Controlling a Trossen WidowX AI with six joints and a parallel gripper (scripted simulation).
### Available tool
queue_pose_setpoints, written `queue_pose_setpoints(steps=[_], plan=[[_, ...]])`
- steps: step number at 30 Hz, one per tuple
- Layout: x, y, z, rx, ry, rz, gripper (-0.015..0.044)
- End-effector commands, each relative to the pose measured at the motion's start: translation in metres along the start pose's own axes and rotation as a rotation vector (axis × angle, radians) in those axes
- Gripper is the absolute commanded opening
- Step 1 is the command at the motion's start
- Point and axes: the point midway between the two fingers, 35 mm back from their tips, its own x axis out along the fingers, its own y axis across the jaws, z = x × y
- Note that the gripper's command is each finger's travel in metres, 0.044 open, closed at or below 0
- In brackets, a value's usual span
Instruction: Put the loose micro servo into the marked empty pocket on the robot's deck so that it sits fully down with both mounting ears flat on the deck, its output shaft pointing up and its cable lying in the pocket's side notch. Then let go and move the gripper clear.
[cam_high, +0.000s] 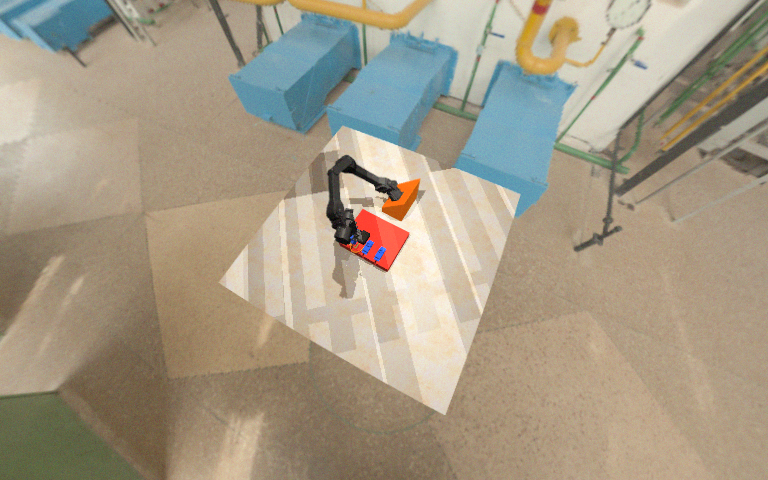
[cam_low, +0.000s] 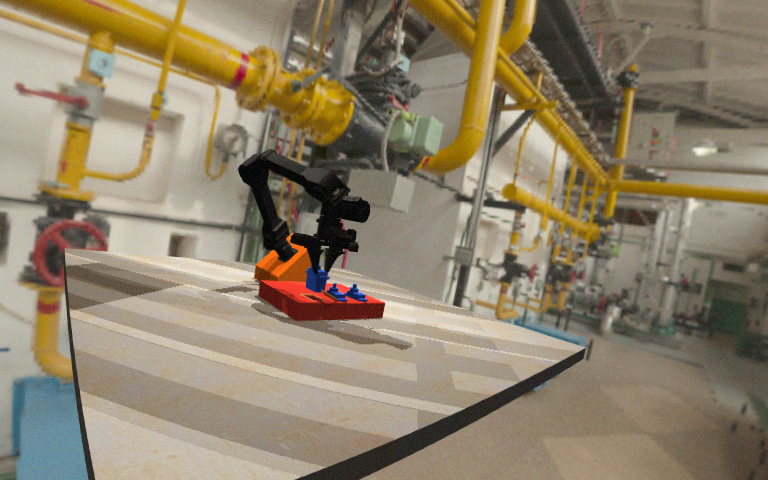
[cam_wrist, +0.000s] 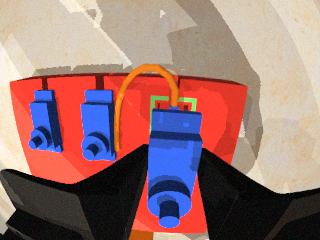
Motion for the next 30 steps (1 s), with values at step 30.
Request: queue_pose_setpoints(steps=[30], plan=[[0.021, -0.001, -0.001, -0.009, 0.003, -0.008, 0.0000]])
